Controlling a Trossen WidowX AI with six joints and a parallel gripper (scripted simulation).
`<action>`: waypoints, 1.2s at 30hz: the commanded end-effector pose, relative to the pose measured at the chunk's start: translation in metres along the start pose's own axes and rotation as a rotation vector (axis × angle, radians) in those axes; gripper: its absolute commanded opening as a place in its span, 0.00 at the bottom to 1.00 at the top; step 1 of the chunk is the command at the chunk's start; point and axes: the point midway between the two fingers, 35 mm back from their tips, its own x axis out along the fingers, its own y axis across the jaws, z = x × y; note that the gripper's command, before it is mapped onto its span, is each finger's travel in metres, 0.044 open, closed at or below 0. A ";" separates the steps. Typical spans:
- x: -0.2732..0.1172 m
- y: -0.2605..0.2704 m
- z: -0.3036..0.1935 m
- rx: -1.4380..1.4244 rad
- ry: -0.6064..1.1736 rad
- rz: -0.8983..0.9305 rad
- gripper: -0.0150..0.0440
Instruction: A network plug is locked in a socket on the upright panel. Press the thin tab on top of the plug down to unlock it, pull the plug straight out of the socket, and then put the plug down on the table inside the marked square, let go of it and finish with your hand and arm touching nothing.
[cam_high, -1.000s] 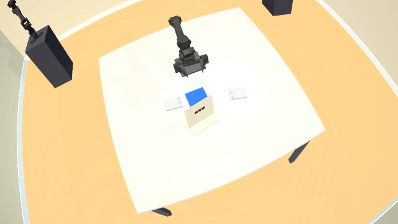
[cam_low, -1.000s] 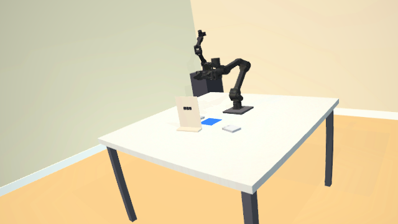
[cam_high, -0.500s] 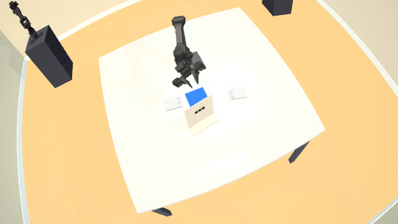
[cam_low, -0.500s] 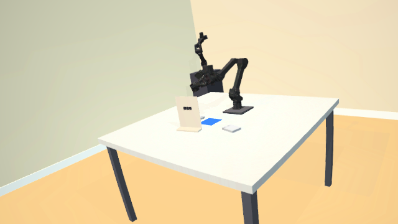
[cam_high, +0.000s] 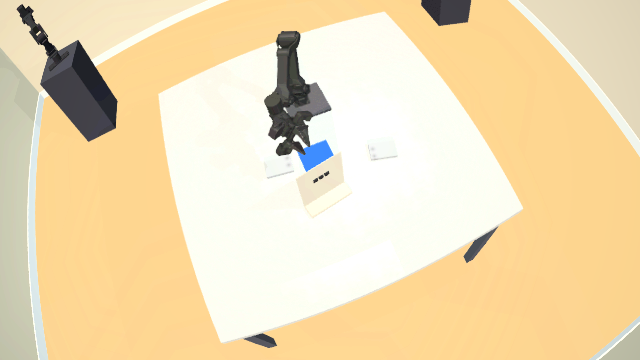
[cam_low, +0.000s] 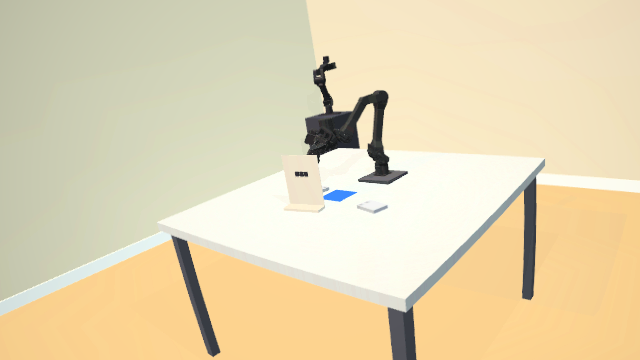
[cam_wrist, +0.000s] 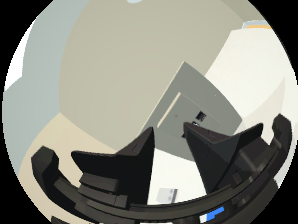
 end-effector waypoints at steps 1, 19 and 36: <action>-0.009 -0.017 -0.009 0.135 0.044 0.023 0.52; -0.063 -0.063 -0.042 0.659 0.219 0.102 0.52; -0.011 -0.063 -0.038 0.658 0.218 0.106 0.52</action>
